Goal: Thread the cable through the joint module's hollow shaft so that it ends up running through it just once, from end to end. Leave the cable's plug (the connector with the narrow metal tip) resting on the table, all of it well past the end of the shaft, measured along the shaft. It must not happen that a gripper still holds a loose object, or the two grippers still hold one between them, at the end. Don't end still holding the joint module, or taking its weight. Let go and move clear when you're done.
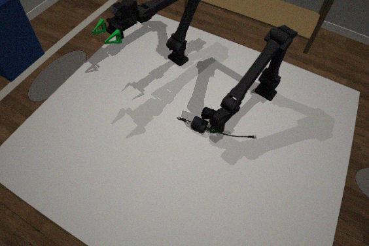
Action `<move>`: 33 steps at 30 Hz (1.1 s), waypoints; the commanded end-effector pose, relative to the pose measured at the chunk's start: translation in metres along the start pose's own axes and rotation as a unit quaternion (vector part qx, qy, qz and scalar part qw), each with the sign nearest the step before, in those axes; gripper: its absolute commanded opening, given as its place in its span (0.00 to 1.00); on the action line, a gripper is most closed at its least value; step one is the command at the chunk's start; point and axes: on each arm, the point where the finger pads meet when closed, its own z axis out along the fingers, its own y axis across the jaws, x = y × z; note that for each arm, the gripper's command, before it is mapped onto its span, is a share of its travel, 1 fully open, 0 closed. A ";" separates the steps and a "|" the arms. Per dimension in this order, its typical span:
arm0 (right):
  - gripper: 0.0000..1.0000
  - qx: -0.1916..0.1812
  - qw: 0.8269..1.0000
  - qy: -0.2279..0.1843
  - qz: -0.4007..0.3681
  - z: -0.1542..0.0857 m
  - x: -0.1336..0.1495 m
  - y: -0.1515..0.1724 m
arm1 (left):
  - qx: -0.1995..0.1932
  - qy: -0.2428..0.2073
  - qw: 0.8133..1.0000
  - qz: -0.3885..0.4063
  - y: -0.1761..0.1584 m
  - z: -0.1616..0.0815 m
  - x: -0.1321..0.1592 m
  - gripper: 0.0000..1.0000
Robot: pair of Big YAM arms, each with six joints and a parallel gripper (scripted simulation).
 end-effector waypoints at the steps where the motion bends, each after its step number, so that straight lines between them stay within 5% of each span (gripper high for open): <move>1: 0.96 -0.005 1.000 -0.007 0.005 0.001 -0.010 0.005 | -0.012 -0.008 1.000 0.003 0.010 -0.012 -0.017 0.32; 6: 0.96 -0.005 1.000 -0.007 0.005 0.001 -0.010 0.005 | -0.010 -0.007 1.000 0.002 0.009 -0.009 -0.013 0.32; 7: 0.96 -0.005 1.000 -0.007 0.005 0.001 -0.010 0.005 | -0.026 -0.016 0.999 0.007 0.021 -0.028 -0.017 0.32; 13: 0.96 -0.005 1.000 -0.007 0.005 0.001 -0.010 0.005 | -0.030 -0.022 0.999 0.011 0.024 -0.053 -0.020 0.32; 26: 0.96 -0.005 1.000 -0.007 0.005 0.001 -0.010 0.005 | -0.030 -0.022 0.999 0.011 0.023 -0.080 -0.020 0.32; 33: 0.96 -0.007 1.000 -0.002 0.005 0.002 -0.005 0.007 | -0.127 -0.079 0.987 -0.065 0.063 -0.125 -0.045 0.32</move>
